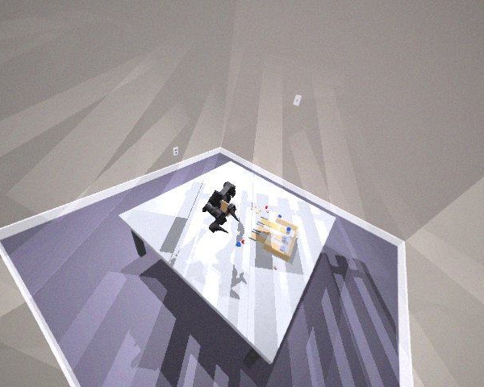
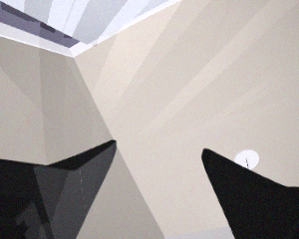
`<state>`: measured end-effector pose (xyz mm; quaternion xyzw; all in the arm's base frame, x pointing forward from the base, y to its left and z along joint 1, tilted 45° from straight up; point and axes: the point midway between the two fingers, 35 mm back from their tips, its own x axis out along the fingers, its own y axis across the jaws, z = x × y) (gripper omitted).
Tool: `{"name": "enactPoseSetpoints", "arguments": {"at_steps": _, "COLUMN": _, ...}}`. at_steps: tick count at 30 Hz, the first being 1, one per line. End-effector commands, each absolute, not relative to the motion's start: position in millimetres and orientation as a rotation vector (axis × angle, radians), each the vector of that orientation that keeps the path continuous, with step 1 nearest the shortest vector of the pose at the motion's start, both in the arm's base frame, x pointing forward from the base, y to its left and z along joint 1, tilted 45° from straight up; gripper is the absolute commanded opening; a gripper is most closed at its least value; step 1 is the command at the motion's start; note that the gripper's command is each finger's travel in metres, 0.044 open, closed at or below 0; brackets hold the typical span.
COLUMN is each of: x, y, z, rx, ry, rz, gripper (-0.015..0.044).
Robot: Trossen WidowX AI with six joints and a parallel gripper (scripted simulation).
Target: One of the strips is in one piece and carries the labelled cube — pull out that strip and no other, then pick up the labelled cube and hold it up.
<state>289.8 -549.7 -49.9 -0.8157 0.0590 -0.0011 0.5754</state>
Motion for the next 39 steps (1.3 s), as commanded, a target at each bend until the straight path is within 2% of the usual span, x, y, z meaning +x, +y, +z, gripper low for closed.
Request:
{"name": "enactPoseSetpoints", "arguments": {"at_steps": 1, "x": 291, "y": -549, "z": -48, "rx": -1.897, "ry": 0.137, "rz": -0.001, "gripper": 0.0400}}
{"name": "enactPoseSetpoints", "arguments": {"at_steps": 9, "x": 337, "y": -500, "z": 24, "rx": -1.278, "ry": 0.128, "rz": 0.072, "gripper": 0.0400}}
{"name": "enactPoseSetpoints", "arguments": {"at_steps": 19, "x": 364, "y": -389, "z": 100, "rx": -0.494, "ry": 0.198, "rz": 0.162, "gripper": 0.0400}}
{"name": "enactPoseSetpoints", "arguments": {"at_steps": 29, "x": 352, "y": -277, "z": 134, "rx": 0.124, "ry": 0.325, "rz": 0.202, "gripper": 0.0400}}
{"name": "enactPoseSetpoints", "arguments": {"at_steps": 39, "x": 310, "y": -158, "z": 137, "rx": 0.731, "ry": 0.511, "rz": 0.182, "gripper": 0.0400}}
